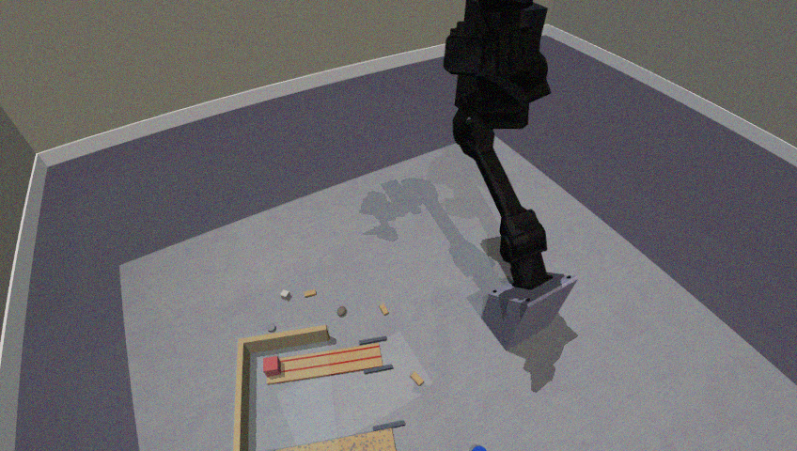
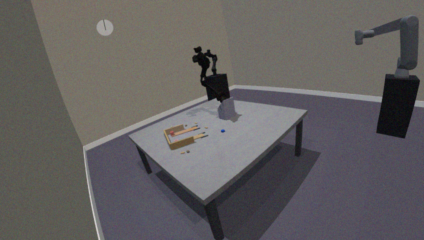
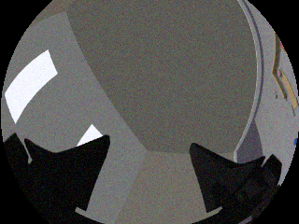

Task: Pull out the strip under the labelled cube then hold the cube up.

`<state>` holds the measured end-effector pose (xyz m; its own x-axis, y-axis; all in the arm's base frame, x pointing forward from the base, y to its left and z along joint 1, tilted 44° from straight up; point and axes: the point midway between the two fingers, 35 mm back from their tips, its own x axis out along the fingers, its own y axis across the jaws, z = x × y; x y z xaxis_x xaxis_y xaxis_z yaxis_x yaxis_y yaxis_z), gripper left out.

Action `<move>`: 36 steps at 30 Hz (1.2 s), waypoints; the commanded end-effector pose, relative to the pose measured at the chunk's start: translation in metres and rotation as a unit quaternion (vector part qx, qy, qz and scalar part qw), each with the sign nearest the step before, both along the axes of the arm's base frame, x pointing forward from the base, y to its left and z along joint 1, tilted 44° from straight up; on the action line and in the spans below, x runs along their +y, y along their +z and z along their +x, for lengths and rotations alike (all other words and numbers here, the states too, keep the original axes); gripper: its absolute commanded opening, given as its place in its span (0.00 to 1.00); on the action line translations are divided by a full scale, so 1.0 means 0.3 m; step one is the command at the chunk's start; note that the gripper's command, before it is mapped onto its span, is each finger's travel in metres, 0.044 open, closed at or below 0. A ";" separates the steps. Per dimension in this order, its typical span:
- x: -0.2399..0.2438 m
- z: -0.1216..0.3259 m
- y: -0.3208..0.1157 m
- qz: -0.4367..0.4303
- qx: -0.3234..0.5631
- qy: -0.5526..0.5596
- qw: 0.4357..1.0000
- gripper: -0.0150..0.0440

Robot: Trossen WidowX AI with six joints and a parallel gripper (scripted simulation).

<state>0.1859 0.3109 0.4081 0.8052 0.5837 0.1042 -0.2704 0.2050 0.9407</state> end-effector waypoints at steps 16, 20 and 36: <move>-0.267 0.404 -0.604 -0.479 -0.055 -0.194 0.854 0.93; -0.397 0.459 -0.750 -0.592 -0.041 -0.208 0.778 0.93; -0.865 0.437 -1.142 -0.861 0.059 -0.139 0.485 0.93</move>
<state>0.3217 0.0665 0.0757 0.8424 -0.3680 -0.3935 0.0511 0.7816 -0.6216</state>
